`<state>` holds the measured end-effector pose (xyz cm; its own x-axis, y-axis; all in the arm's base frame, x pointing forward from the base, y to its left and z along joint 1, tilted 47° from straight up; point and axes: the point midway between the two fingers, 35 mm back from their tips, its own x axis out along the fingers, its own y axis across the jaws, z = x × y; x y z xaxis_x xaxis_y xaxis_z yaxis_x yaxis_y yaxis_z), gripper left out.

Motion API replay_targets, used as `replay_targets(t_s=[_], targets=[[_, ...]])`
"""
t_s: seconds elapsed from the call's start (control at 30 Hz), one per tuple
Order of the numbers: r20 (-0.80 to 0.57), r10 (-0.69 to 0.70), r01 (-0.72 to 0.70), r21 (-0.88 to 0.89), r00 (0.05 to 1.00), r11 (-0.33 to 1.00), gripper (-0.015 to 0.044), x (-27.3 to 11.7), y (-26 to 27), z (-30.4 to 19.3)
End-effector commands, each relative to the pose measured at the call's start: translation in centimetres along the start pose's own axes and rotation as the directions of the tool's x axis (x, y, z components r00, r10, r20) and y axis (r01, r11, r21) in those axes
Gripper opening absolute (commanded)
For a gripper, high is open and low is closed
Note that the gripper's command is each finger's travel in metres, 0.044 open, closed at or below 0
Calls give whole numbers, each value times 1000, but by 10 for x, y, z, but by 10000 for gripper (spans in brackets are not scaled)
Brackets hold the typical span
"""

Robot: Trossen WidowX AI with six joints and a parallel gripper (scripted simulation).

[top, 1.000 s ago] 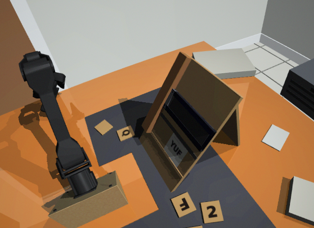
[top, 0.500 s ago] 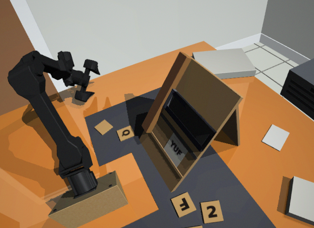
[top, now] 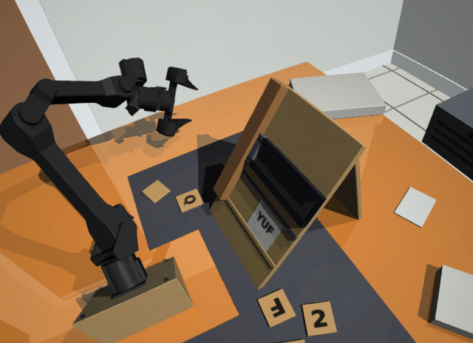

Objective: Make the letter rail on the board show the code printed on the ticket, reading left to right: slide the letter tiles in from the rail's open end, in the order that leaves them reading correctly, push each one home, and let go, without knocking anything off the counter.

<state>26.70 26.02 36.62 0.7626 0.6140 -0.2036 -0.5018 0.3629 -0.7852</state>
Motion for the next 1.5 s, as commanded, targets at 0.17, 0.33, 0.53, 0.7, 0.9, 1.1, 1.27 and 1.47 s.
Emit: replay_targets(t_s=[0.17,0.33,0.53,0.7,0.9,1.1,1.27,1.47], targets=[[-206,-106,112,18,973,994,440,-7,-50,-89],[-315,-156,173,26,936,985,440,-21,-73,-137],[-441,-211,249,30,872,968,440,-47,-99,-192],[-539,-251,313,26,804,949,440,-76,-117,-235],[-640,-284,383,17,714,924,440,-115,-131,-280],[-694,-137,313,133,706,941,440,-134,-93,-325],[-687,95,279,412,720,868,440,-150,-28,-379],[-555,301,313,752,776,580,440,-179,60,-413]])
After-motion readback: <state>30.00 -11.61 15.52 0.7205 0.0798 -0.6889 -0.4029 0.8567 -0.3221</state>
